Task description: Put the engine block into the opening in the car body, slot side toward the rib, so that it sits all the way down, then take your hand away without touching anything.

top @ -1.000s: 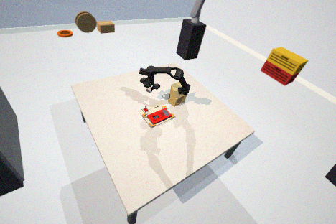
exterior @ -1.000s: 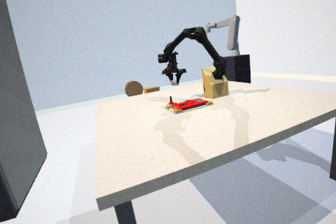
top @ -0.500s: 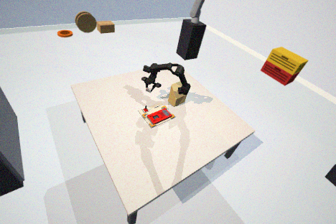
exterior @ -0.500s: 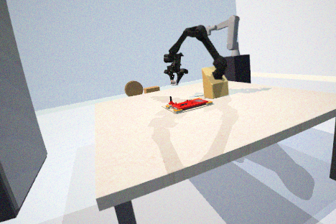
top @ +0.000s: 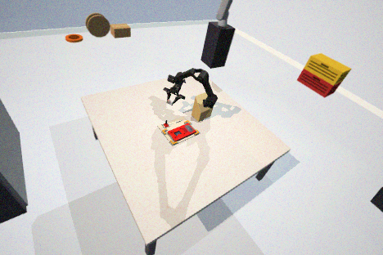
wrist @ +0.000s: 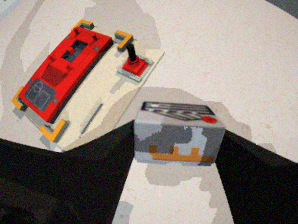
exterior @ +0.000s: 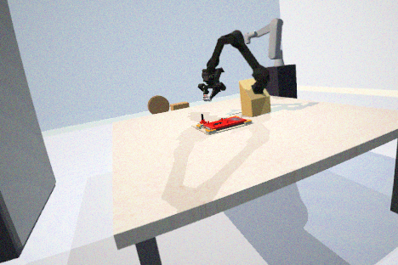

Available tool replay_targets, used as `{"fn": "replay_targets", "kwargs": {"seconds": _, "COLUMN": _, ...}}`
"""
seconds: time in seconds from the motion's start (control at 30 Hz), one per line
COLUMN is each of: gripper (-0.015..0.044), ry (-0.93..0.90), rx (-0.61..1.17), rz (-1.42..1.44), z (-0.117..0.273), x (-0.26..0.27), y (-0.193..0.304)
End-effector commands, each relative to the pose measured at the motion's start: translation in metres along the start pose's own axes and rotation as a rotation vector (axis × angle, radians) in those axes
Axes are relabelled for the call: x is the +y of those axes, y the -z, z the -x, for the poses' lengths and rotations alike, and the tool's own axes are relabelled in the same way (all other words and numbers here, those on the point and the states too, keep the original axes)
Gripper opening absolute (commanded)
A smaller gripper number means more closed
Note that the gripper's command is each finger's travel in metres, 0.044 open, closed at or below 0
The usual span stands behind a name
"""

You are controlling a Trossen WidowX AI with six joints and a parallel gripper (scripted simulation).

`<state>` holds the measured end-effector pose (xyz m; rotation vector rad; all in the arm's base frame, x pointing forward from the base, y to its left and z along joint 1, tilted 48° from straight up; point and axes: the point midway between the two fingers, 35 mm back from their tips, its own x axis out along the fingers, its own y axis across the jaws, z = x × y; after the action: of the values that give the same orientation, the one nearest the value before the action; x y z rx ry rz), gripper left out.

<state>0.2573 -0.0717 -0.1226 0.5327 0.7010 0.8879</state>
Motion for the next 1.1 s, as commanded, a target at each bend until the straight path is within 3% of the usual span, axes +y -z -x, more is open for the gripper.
{"fn": "replay_targets", "kwargs": {"seconds": 0.0, "gripper": 0.0000, "ry": 0.000, "rx": -0.023, "rz": 0.004, "z": 0.000, "x": 0.001, "y": 0.001}}
{"fn": "replay_targets", "kwargs": {"seconds": 0.33, "gripper": 0.0000, "ry": 0.000, "rx": -0.159, "rz": 0.004, "z": -0.008, "x": 0.000, "y": 0.012}}
{"fn": "replay_targets", "kwargs": {"seconds": 1.07, "gripper": 0.0000, "ry": -0.001, "rx": -0.164, "rz": 0.003, "z": -0.037, "x": 0.001, "y": 0.036}}
